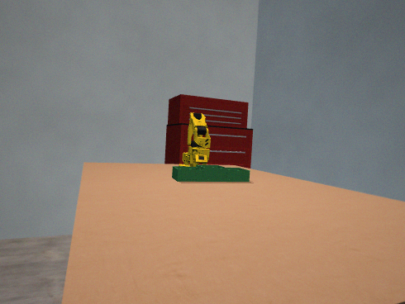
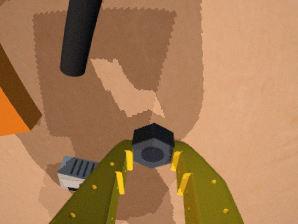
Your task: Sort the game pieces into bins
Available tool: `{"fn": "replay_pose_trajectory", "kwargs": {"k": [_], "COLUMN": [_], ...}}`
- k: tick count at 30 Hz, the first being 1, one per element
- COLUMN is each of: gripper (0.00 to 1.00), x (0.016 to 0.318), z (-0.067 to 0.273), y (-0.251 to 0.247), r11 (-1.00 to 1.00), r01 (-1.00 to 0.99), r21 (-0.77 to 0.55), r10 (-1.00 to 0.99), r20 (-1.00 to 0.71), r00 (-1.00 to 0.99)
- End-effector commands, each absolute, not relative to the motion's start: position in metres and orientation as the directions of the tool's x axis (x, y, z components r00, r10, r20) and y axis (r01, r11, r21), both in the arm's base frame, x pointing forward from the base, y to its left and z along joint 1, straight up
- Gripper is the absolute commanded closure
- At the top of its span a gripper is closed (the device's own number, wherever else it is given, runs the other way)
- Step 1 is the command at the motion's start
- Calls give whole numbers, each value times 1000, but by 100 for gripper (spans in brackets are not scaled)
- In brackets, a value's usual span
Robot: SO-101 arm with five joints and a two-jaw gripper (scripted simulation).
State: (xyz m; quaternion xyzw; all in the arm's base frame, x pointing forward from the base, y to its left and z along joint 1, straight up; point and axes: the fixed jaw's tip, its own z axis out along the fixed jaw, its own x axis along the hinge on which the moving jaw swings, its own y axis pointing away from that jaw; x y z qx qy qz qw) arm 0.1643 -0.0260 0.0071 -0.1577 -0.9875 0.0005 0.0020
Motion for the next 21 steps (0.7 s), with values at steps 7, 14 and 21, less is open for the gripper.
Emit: {"fn": "replay_pose_trajectory", "kwargs": {"k": [7, 14, 21], "gripper": [100, 100, 100], "x": [167, 168, 168], "z": [8, 16, 28], "y": [-28, -29, -30], "r11": [945, 945, 945], "r01": [328, 328, 328], "r21": [2, 2, 2], "r10": [328, 328, 328], "r20": [-15, -15, -15], "r00": [-944, -944, -944]}}
